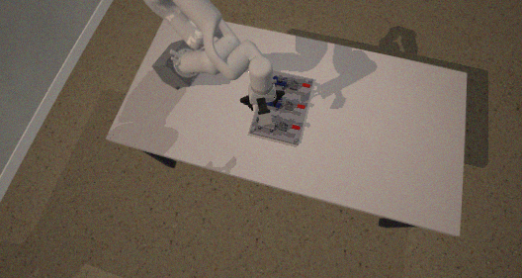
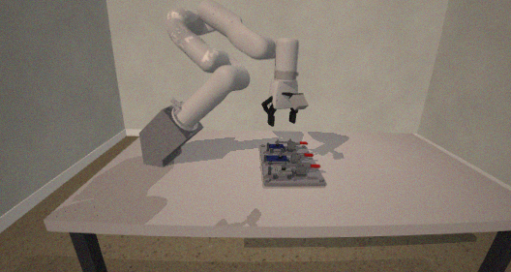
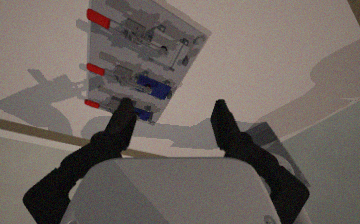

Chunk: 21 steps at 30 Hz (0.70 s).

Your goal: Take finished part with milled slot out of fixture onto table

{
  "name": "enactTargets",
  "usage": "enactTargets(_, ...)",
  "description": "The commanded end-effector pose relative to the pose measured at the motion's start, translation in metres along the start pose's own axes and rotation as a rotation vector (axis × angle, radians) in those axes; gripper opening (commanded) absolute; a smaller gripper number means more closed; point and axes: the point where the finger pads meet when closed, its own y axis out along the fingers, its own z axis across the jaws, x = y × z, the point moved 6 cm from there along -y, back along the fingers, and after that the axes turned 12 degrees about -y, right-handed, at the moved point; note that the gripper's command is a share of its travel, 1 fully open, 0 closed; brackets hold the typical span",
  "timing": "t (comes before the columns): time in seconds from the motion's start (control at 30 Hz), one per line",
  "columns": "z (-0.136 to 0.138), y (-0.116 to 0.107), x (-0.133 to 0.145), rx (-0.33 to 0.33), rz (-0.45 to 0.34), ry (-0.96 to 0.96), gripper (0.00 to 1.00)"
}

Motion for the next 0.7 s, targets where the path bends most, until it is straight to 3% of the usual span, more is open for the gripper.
enactTargets(0.0,-0.0013,0.0013,-0.0011,-0.004,0.000,-0.112,1.00)
enactTargets(0.1,-0.0025,0.0039,-0.0010,-0.004,0.000,-0.224,1.00)
enactTargets(0.67,-0.0025,0.0039,-0.0010,-0.004,0.000,-0.224,1.00)
